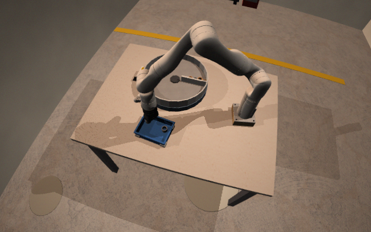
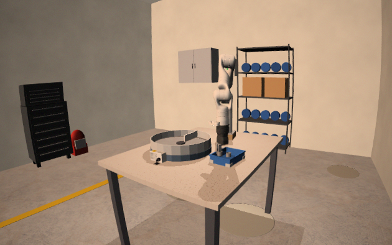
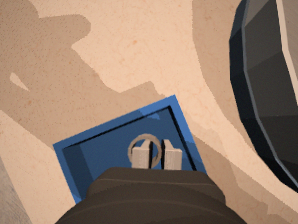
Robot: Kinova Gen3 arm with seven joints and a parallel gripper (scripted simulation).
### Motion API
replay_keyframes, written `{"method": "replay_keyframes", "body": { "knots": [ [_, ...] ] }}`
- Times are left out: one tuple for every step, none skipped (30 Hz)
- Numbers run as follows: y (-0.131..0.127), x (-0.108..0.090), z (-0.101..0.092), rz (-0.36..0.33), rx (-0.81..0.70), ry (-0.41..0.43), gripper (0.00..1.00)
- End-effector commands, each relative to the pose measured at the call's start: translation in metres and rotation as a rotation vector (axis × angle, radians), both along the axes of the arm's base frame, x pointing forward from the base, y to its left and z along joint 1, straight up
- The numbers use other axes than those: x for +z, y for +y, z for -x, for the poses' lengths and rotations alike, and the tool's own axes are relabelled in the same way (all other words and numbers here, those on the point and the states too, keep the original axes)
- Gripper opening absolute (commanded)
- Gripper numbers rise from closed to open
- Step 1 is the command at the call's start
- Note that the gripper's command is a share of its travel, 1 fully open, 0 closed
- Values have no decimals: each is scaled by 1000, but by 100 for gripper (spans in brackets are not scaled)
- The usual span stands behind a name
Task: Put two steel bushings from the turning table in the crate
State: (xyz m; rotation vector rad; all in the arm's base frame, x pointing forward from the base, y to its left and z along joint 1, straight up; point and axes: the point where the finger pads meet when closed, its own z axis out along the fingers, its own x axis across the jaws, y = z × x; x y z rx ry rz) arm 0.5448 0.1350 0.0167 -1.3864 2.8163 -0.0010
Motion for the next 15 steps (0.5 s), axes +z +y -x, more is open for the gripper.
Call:
{"method": "replay_keyframes", "body": {
  "knots": [
    [0, 1, -1, -1, 0, -2, 0],
    [0, -1, -1, -1, 0, -2, 0],
    [0, -2, -1, -1, 0, -2, 0],
    [0, -4, -1, -1, 0, -2, 0],
    [0, -6, -1, -1, 0, -2, 0],
    [0, -7, -1, -1, 0, -2, 0],
    [0, -7, -1, -1, 0, -2, 0],
    [0, -7, -1, -1, 0, -2, 0],
    [0, -7, -1, -1, 0, -2, 0],
    [0, -7, -1, -1, 0, -2, 0],
    [0, -7, -1, -1, 0, -2, 0],
    [0, -7, -1, -1, 0, -2, 0],
    [0, -7, -1, -1, 0, -2, 0],
    [0, -7, -1, -1, 0, -2, 0],
    [0, -7, -1, -1, 0, -2, 0]
  ]
}}
